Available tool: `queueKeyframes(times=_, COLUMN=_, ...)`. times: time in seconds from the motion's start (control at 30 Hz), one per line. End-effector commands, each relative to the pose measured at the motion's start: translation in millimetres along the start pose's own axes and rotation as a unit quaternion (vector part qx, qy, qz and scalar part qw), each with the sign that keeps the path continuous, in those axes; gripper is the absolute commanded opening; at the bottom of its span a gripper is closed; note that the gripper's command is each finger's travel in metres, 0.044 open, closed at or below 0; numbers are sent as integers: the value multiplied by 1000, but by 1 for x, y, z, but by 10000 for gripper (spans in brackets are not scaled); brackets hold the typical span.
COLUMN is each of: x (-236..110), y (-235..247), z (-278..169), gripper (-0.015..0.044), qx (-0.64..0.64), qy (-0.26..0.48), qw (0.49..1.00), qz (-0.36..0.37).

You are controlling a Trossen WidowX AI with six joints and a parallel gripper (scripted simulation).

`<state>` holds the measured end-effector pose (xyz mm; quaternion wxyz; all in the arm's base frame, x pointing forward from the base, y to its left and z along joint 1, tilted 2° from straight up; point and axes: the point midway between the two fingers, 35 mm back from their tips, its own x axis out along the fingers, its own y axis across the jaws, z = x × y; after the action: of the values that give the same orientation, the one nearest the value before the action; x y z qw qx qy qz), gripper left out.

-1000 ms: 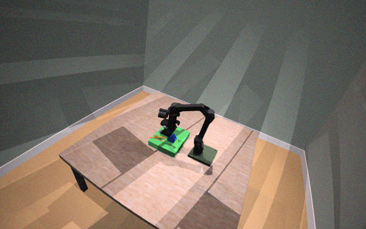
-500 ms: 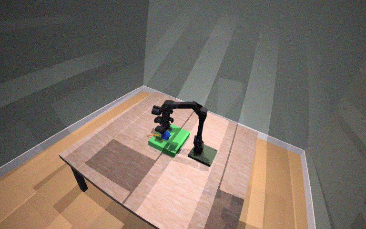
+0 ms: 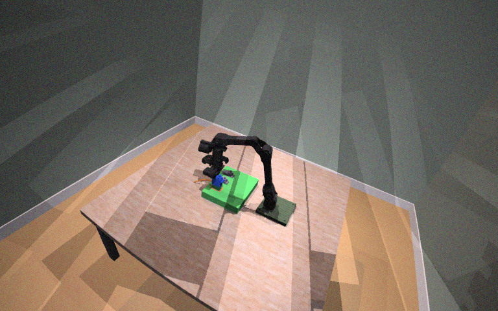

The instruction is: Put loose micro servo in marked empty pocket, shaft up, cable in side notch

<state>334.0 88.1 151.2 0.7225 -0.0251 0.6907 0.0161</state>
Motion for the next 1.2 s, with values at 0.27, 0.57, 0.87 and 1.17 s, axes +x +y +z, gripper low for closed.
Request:
queueKeyframes(times=0.27, x=12, y=-1, z=3, gripper=0, qx=-2, qy=0, qw=1000, qz=-3)
queueKeyframes(times=0.57, x=19, y=-1, z=3, gripper=0, qx=-2, qy=0, qw=1000, qz=-3)
queueKeyframes(times=0.87, x=20, y=-1, z=3, gripper=0, qx=-2, qy=0, qw=1000, qz=-3)
queueKeyframes(times=1.17, x=28, y=-1, z=3, gripper=0, qx=-2, qy=0, qw=1000, qz=-3)
